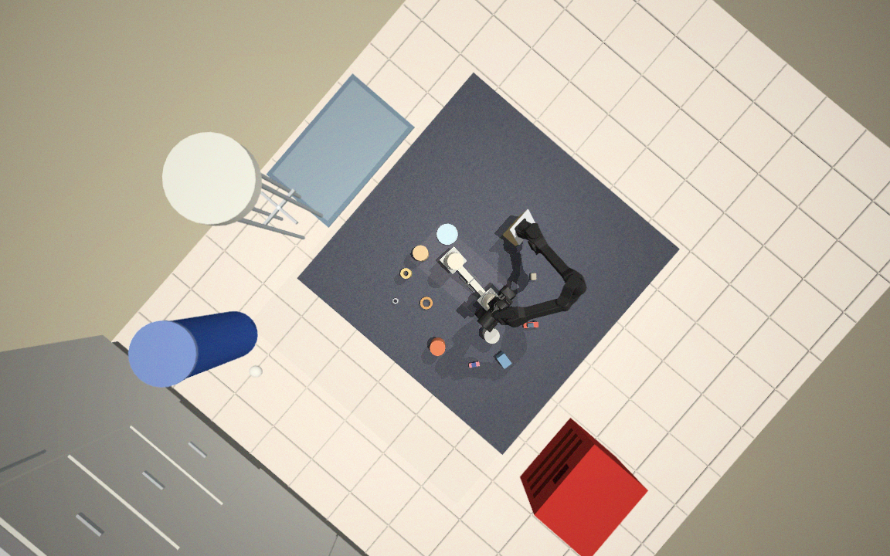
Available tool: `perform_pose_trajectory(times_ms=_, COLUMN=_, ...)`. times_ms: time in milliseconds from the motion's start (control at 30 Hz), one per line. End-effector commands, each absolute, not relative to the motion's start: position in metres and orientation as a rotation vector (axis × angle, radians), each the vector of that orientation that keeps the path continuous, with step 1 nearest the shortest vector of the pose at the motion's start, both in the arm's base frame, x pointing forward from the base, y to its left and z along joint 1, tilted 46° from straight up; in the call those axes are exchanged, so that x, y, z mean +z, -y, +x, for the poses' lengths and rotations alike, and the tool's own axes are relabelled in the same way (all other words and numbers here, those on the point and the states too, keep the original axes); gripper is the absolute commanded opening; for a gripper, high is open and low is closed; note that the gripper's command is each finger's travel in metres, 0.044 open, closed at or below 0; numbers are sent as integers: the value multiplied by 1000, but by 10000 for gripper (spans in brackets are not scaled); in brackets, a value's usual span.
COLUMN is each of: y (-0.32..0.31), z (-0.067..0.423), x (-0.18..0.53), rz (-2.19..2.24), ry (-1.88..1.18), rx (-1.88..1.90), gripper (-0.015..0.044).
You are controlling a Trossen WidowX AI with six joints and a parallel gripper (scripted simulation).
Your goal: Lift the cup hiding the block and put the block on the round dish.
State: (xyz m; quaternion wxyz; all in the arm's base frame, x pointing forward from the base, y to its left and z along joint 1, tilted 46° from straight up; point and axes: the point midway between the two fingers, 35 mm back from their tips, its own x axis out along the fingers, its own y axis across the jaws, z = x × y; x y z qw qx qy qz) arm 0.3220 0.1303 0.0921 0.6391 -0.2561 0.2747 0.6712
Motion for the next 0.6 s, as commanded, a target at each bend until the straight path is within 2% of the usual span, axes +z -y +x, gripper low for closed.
perform_pose_trajectory(times_ms=0, y=-134, z=320, x=87, rz=-575, ry=-632, rx=1532, gripper=440)
perform_pose_trajectory(times_ms=433, y=-148, z=318, x=75, rz=-573, ry=-630, rx=1534, gripper=440)
perform_pose_trajectory(times_ms=533, y=-148, z=318, x=75, rz=-573, ry=-630, rx=1534, gripper=361)
perform_pose_trajectory(times_ms=567, y=-148, z=318, x=75, rz=-573, ry=-630, rx=1534, gripper=355)
